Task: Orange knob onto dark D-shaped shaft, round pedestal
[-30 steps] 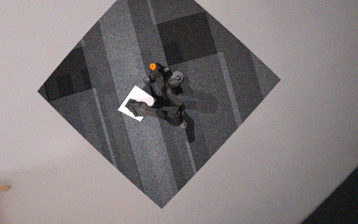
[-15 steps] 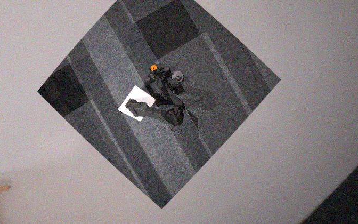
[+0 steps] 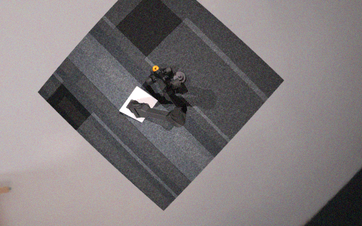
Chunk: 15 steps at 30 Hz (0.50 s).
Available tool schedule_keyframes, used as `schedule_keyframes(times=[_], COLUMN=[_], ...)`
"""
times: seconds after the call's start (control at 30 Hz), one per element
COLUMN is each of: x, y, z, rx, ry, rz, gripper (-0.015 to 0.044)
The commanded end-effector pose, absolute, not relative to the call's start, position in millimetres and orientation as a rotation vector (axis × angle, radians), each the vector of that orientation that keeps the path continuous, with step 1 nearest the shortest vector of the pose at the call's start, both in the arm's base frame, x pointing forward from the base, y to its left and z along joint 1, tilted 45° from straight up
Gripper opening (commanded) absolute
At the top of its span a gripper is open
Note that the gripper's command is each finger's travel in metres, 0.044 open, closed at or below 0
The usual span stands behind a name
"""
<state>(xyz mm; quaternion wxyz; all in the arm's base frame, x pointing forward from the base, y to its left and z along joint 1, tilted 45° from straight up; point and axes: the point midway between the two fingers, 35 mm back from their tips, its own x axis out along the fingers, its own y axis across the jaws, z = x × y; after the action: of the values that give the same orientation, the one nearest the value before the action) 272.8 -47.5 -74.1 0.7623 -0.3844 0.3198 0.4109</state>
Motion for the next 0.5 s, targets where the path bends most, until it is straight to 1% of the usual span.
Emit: schedule_keyframes(times=[0.0,0.07,0.3,0.47], x=[272.9,272.9,273.3,276.2], y=[-47.3,-47.3,-43.2,-9.1], z=[-74.0,-74.0,-69.7,-34.6], rx=[-0.835,-0.835,-0.829,-0.823], ry=[0.694,0.694,0.698,0.704], rz=[0.894,0.894,0.894,0.894], gripper=[0.0391,0.044,0.044,0.044])
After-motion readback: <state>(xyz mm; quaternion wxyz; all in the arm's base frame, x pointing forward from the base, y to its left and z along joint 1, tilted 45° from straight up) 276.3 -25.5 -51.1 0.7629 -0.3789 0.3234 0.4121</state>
